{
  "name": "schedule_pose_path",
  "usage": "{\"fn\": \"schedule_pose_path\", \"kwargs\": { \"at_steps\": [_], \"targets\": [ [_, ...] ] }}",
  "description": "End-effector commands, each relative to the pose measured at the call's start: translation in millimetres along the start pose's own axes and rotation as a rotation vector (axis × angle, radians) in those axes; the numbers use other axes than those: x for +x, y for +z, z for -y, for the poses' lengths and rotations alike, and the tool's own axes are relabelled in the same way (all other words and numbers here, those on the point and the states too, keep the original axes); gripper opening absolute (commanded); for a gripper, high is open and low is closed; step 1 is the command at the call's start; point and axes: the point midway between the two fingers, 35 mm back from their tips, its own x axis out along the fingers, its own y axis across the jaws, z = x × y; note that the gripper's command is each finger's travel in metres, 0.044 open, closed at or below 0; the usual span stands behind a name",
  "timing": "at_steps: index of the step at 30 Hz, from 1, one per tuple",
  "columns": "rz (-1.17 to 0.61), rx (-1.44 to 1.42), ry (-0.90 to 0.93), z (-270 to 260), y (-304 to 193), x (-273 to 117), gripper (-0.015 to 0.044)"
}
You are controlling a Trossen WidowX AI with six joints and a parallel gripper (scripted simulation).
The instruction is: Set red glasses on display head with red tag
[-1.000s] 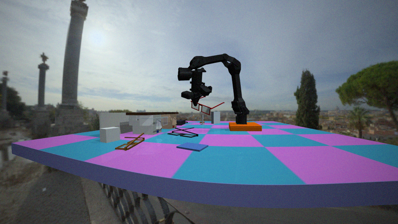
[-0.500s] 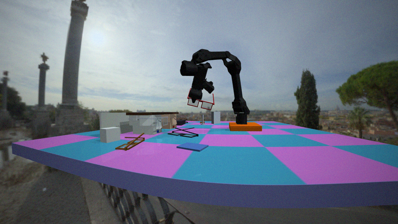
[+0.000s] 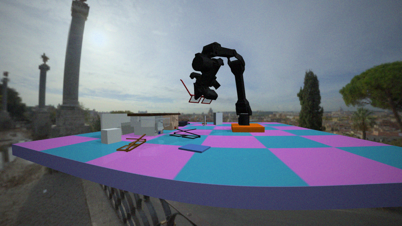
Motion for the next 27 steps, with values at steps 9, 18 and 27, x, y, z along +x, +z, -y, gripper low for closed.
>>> {"fn": "schedule_pose_path", "kwargs": {
  "at_steps": [9,18,27],
  "targets": [
    [0.000,0.000,0.000,0.0,0.0,0.0,0.0000],
    [0.000,0.000,0.000,0.0,0.0,0.0,0.0000],
    [0.007,0.065,-0.008,-0.8,1.1,2.0,0.0000]
  ]
}}
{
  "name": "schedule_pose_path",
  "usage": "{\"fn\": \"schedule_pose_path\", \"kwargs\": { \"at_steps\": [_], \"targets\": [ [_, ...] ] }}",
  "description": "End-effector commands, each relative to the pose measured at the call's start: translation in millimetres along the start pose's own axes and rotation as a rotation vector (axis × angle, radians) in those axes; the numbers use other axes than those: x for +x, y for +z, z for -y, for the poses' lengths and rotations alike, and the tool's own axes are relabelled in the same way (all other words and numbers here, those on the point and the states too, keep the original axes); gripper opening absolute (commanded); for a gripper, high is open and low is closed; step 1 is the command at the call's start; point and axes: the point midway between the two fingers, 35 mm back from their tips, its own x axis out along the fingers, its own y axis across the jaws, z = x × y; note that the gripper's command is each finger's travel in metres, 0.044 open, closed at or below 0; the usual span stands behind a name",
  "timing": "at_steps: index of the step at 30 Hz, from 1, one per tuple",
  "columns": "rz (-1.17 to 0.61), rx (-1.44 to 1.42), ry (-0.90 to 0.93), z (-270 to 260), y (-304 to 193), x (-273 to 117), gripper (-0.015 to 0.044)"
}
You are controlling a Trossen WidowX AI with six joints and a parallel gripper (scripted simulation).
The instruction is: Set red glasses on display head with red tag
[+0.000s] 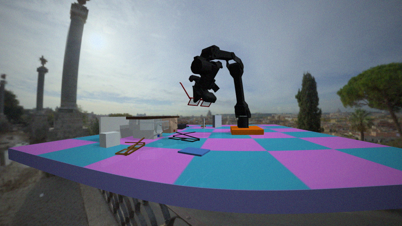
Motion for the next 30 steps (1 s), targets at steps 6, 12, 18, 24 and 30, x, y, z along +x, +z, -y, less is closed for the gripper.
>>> {"fn": "schedule_pose_path", "kwargs": {
  "at_steps": [6,12,18,24,30],
  "targets": [
    [0.035,0.274,-0.034,-2.9,4.8,8.4,0.0000],
    [0.071,0.512,-0.055,-5.8,8.8,15.3,0.0000],
    [0.110,0.750,-0.069,-8.5,12.8,21.8,0.0000],
    [0.154,0.989,-0.077,-11.1,16.9,28.1,0.0000],
    [0.201,1.227,-0.077,-13.6,21.0,34.1,0.0000]
  ]
}}
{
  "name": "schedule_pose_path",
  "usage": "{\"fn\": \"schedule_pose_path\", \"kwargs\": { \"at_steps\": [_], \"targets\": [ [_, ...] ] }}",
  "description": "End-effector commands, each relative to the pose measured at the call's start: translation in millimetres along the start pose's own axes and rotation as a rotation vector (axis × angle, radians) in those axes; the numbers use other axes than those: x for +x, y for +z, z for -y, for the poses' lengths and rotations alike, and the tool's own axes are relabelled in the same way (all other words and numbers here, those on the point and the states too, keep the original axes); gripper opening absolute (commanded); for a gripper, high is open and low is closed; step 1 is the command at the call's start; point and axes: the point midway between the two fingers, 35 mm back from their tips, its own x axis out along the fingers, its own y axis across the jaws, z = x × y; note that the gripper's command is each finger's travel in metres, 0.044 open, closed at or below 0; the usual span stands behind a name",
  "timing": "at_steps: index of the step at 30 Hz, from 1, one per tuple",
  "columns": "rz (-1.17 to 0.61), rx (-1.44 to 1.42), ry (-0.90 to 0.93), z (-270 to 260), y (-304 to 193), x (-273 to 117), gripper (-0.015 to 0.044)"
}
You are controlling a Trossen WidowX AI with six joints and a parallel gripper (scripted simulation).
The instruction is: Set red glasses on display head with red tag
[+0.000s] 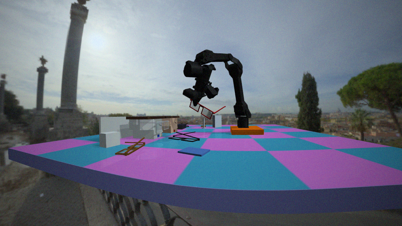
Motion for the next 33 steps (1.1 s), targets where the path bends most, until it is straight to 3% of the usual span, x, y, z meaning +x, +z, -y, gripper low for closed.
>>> {"fn": "schedule_pose_path", "kwargs": {
  "at_steps": [1,33],
  "targets": [
    [0.030,0.163,0.003,-4.1,0.5,4.7,0.0000],
    [0.201,1.443,0.134,-27.8,-4.9,32.1,0.0000]
  ]
}}
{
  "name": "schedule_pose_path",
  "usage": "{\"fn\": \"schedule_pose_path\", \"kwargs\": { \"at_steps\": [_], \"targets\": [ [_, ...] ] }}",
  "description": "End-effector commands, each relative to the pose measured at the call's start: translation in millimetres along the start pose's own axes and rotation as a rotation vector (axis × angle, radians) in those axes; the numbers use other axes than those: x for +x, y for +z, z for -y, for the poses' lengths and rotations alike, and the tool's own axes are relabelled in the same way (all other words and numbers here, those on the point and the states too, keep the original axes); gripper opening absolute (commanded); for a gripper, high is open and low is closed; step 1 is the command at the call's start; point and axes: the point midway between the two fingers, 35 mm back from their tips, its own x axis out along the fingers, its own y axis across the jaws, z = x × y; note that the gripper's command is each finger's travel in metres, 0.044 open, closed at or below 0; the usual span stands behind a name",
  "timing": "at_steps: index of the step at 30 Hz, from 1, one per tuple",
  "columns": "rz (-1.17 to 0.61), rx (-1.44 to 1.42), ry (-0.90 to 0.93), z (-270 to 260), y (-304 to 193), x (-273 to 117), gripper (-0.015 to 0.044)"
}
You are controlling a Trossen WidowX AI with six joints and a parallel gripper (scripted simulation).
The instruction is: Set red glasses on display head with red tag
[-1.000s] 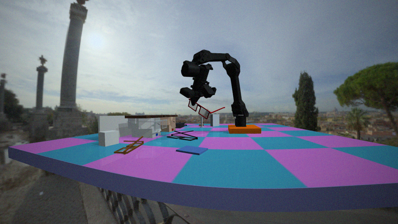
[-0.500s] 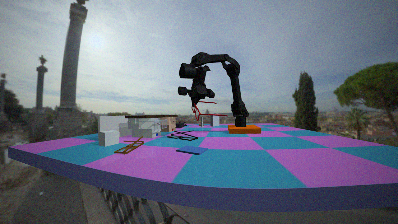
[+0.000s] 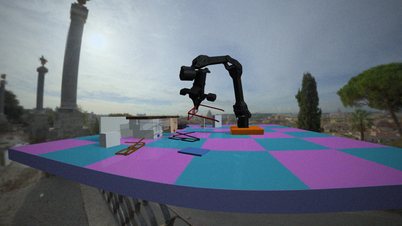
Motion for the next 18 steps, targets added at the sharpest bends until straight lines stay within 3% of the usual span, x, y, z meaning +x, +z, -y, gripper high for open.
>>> {"fn": "schedule_pose_path", "kwargs": {
  "at_steps": [1,18],
  "targets": [
    [0.013,0.165,0.026,-1.4,-3.5,3.6,0.0000],
    [0.027,0.850,0.127,-0.3,-16.2,14.5,0.0000]
  ]
}}
